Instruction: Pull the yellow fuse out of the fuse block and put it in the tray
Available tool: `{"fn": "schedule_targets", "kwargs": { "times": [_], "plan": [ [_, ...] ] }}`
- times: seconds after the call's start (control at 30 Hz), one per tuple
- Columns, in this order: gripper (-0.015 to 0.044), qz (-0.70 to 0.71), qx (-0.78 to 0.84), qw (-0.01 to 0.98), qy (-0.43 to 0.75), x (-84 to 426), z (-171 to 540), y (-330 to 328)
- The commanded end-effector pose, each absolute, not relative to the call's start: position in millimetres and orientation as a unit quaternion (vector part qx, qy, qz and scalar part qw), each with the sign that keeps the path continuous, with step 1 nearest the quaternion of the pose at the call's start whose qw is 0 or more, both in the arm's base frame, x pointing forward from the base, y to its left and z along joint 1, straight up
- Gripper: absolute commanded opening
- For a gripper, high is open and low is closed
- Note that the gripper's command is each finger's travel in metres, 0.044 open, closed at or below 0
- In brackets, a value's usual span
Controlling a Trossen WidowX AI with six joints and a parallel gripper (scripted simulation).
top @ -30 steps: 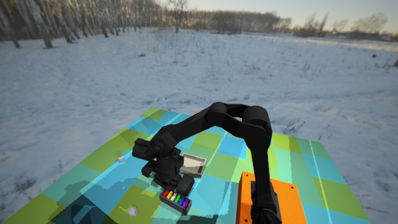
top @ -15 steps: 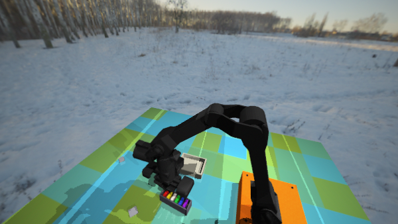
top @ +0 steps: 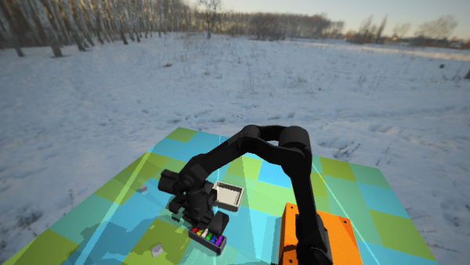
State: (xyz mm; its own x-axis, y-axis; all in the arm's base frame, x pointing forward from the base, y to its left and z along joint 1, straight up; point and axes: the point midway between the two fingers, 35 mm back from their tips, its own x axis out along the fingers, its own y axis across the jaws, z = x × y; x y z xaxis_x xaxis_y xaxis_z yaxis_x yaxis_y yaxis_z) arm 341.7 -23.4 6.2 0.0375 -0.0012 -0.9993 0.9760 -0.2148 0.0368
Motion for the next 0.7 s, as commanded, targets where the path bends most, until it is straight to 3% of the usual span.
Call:
{"fn": "schedule_targets", "kwargs": {
  "times": [0.0, 0.67],
  "plan": [
    [0.0065, -0.542, 0.561, 0.448, 0.436, 340.2, 0.5, -23.1],
    [0.0065, -0.542, 0.561, 0.448, 0.436, 340.3, -5.1, -23.2]
  ]
}}
